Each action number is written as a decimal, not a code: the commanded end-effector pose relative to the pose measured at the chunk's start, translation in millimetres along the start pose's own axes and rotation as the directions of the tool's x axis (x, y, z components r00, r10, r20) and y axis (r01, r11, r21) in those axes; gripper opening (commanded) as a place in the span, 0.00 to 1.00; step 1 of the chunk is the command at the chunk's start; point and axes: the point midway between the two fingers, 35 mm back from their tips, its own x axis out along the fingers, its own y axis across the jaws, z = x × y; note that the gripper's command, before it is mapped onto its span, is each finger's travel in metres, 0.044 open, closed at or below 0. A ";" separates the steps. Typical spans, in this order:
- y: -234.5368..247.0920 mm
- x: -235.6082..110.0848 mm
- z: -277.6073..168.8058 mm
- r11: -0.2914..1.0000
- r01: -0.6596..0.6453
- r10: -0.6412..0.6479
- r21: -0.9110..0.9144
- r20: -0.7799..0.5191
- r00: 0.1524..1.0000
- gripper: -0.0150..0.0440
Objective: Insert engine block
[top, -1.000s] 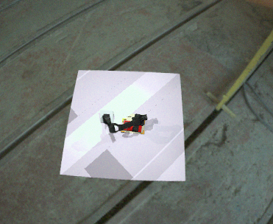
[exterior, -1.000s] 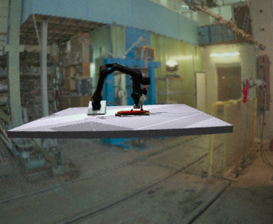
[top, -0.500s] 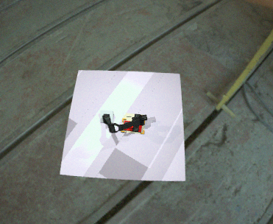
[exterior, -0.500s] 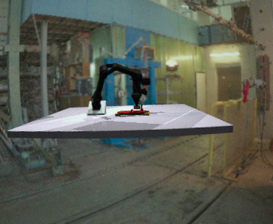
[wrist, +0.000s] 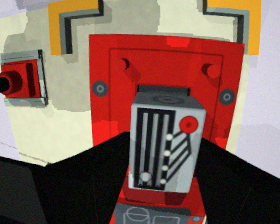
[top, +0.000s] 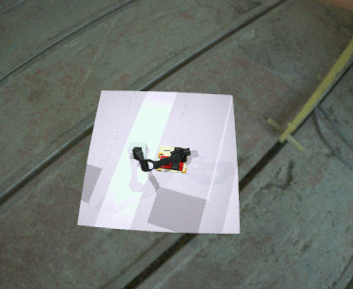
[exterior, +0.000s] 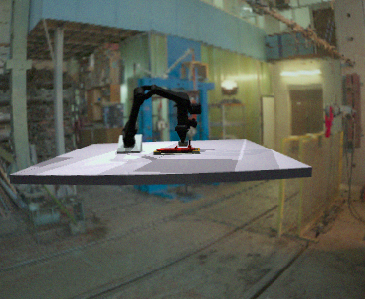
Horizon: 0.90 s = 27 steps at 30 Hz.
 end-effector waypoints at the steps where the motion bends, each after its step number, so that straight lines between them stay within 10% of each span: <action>1: -0.5 1.3 0.3 1.000 0.005 -0.005 0.006 0.002 1.000 0.52; 27: -0.4 7.6 0.3 1.000 0.005 -0.005 -0.017 0.002 1.000 0.52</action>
